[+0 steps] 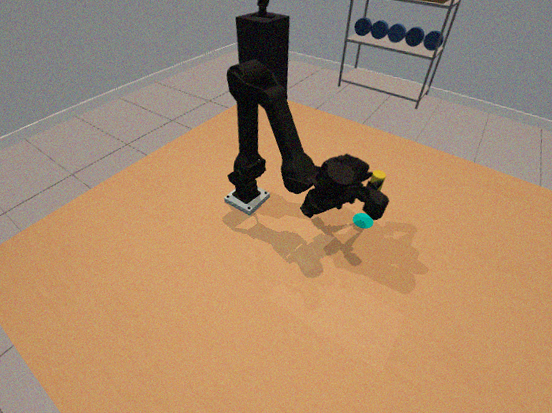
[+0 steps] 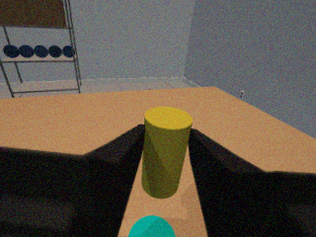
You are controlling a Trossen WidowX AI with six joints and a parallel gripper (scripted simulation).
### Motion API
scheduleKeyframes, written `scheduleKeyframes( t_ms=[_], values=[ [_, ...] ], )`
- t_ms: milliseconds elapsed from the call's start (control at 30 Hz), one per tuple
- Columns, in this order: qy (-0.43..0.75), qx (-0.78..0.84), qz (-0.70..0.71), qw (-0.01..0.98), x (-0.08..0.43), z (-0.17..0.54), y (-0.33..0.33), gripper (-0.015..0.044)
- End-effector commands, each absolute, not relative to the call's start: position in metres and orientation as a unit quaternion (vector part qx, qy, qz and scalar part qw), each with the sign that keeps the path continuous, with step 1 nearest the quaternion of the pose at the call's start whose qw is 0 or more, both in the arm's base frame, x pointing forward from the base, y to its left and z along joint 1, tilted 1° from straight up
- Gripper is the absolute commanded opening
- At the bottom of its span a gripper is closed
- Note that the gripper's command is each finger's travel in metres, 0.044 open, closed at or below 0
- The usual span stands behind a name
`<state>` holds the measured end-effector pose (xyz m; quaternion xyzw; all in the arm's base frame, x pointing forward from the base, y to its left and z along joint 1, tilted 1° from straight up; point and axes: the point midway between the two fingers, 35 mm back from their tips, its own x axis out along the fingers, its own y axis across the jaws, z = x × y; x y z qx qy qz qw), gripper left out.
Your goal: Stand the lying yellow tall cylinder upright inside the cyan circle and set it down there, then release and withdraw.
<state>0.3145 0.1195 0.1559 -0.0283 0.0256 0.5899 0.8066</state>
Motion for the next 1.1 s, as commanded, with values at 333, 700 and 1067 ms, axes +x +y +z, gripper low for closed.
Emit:
scheduleKeyframes(
  t_ms=[333,700,1067],
  values=[
    [0.023,-0.029,0.591,0.806,0.317,0.140,0.120,0.0105],
    [0.023,-0.029,0.591,0.806,0.319,0.106,0.120,0.0105],
    [0.023,-0.029,0.591,0.806,0.315,0.072,0.121,0.0105]
  ],
)
